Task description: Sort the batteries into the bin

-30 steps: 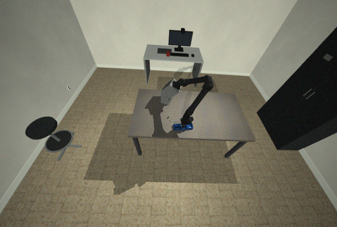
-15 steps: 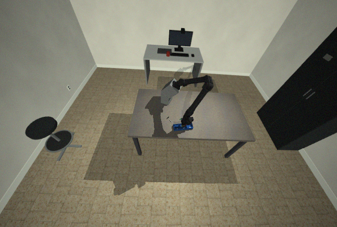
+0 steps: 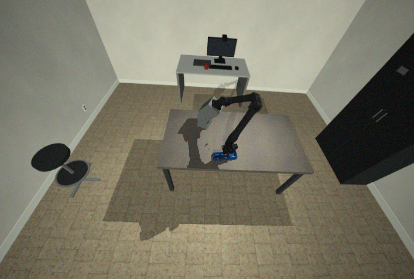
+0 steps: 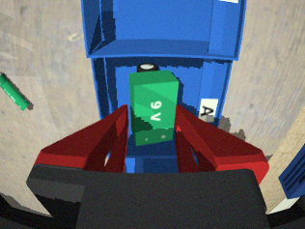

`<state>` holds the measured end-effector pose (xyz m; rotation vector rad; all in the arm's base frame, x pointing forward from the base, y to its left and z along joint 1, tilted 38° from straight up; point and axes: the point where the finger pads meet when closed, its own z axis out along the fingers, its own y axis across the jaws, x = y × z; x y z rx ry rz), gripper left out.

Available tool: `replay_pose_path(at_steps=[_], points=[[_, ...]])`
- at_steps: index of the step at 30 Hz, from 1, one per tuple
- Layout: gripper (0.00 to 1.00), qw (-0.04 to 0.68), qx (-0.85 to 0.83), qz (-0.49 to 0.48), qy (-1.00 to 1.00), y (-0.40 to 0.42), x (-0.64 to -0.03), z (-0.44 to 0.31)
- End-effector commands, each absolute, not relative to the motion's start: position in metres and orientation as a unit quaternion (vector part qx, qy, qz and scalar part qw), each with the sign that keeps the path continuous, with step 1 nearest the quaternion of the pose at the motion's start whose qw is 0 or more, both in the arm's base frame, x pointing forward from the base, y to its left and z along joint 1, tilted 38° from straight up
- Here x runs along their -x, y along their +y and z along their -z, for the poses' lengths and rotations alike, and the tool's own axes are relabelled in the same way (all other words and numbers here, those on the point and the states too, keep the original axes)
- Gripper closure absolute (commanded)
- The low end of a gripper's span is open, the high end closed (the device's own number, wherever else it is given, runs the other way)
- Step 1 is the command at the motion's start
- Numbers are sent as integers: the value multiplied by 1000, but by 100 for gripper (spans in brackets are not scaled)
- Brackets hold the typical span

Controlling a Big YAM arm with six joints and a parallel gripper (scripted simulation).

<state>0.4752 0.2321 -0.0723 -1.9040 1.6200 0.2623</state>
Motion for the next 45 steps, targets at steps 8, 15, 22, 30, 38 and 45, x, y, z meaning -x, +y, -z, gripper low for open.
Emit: replay_pose_path(at_steps=[8, 15, 22, 30, 38, 45], points=[[67, 315, 719, -95, 612, 229, -480, 67], [67, 316, 720, -94, 611, 220, -476, 54], [67, 314, 717, -94, 615, 210, -474, 50], [67, 317, 717, -92, 614, 206, -473, 40], [67, 300, 722, -107, 614, 214, -460, 56], [67, 310, 723, -100, 610, 217, -464, 45]])
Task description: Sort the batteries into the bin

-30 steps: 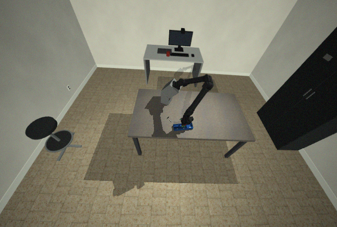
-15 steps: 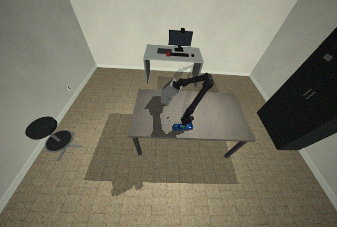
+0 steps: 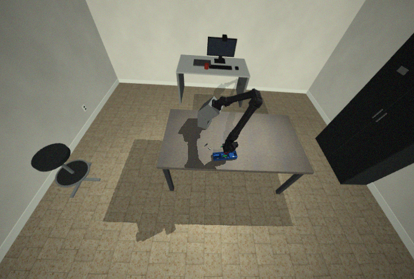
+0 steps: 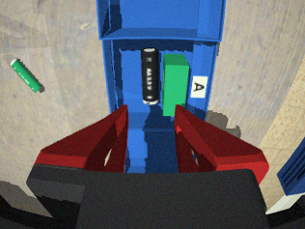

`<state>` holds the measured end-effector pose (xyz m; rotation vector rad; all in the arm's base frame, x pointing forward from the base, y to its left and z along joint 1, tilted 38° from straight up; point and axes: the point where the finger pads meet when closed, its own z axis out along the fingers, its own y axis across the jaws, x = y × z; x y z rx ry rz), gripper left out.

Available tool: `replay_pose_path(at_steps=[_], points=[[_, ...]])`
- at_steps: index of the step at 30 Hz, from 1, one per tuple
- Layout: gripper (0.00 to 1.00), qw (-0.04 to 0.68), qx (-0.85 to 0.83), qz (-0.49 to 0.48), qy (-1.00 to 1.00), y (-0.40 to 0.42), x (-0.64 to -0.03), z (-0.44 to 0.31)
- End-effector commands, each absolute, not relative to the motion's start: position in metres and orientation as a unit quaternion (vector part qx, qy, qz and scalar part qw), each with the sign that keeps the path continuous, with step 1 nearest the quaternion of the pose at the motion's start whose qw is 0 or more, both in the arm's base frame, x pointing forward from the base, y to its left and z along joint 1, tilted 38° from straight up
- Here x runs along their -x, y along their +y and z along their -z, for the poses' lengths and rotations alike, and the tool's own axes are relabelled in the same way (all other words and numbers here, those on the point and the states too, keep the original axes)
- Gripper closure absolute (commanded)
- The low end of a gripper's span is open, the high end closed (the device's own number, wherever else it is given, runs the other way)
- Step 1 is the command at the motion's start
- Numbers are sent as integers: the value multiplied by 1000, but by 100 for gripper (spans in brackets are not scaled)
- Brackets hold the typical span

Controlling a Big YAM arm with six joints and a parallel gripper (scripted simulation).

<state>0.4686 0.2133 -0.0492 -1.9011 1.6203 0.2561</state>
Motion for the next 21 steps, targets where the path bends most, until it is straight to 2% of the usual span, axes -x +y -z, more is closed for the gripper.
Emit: replay_pose_path(at_steps=[1, 17, 18, 21], points=[[67, 310, 723, -100, 610, 217, -464, 45], [67, 318, 721, -95, 609, 219, -466, 40], [0, 317, 717, -92, 614, 203, -469, 35], [0, 317, 717, -92, 614, 196, -466, 26]])
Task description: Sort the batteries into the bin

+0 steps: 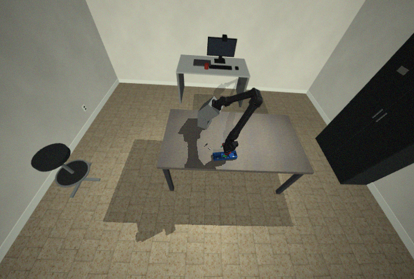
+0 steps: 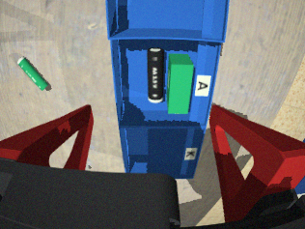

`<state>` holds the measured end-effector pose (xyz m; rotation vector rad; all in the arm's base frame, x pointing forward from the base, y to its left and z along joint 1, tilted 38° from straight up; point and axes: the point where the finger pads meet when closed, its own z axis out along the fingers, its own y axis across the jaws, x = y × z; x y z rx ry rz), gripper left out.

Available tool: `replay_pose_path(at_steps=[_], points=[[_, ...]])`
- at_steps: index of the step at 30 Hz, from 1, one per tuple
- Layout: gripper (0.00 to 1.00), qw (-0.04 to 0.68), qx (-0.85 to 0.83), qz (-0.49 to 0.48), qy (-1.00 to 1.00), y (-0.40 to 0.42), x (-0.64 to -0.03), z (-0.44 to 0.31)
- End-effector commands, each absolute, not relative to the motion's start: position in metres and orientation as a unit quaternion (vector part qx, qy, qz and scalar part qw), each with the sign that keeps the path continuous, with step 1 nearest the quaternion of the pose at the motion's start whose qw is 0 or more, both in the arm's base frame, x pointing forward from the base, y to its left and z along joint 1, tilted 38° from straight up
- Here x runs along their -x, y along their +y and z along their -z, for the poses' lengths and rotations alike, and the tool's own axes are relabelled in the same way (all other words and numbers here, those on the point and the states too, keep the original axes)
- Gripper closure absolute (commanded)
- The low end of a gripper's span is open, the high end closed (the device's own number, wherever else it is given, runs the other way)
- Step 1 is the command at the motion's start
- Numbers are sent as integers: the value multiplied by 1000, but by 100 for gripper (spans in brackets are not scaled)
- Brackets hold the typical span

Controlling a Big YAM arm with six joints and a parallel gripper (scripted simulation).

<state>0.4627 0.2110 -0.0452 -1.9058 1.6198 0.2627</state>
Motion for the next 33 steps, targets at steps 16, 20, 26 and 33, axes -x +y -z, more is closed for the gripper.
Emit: replay_pose_path(at_steps=[16, 20, 26, 33], points=[[0, 317, 717, -92, 614, 165, -451, -18], [0, 317, 717, -91, 614, 156, -447, -30], [0, 317, 717, -91, 614, 145, -442, -46], [0, 320, 718, -88, 612, 132, -439, -68]])
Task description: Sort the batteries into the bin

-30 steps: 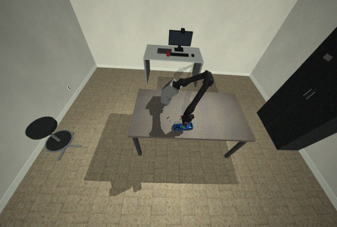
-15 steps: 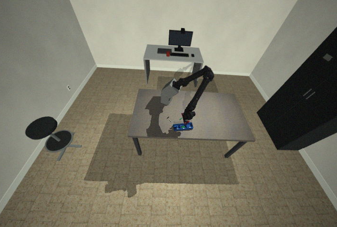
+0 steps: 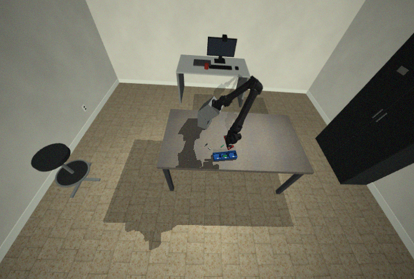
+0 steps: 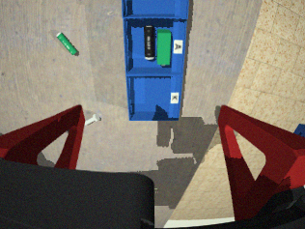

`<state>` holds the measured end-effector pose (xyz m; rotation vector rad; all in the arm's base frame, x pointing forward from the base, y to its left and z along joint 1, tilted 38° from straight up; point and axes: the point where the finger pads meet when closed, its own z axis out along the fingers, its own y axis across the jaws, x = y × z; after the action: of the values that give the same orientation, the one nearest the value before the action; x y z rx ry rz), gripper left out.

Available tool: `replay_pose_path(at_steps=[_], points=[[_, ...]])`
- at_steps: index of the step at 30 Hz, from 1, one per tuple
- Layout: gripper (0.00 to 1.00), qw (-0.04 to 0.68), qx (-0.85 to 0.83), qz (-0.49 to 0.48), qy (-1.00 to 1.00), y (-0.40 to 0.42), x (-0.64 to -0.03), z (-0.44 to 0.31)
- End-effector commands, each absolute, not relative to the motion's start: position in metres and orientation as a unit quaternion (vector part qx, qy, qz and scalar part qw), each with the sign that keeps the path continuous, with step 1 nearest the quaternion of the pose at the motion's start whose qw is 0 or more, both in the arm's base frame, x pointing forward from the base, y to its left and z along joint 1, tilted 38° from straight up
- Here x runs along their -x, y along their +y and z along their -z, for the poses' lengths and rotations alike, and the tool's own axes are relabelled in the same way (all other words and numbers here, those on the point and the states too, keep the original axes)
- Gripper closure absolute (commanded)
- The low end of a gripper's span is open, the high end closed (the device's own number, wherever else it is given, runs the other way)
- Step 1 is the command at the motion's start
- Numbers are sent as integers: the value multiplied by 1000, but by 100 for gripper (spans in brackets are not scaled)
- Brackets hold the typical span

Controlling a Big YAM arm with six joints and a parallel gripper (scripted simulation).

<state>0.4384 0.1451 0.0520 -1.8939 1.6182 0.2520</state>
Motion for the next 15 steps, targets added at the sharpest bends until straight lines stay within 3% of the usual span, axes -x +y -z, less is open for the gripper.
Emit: replay_pose_path(at_steps=[1, 15], points=[[0, 321, 718, -87, 612, 130, -440, -73], [0, 318, 720, -90, 611, 128, -438, -79]])
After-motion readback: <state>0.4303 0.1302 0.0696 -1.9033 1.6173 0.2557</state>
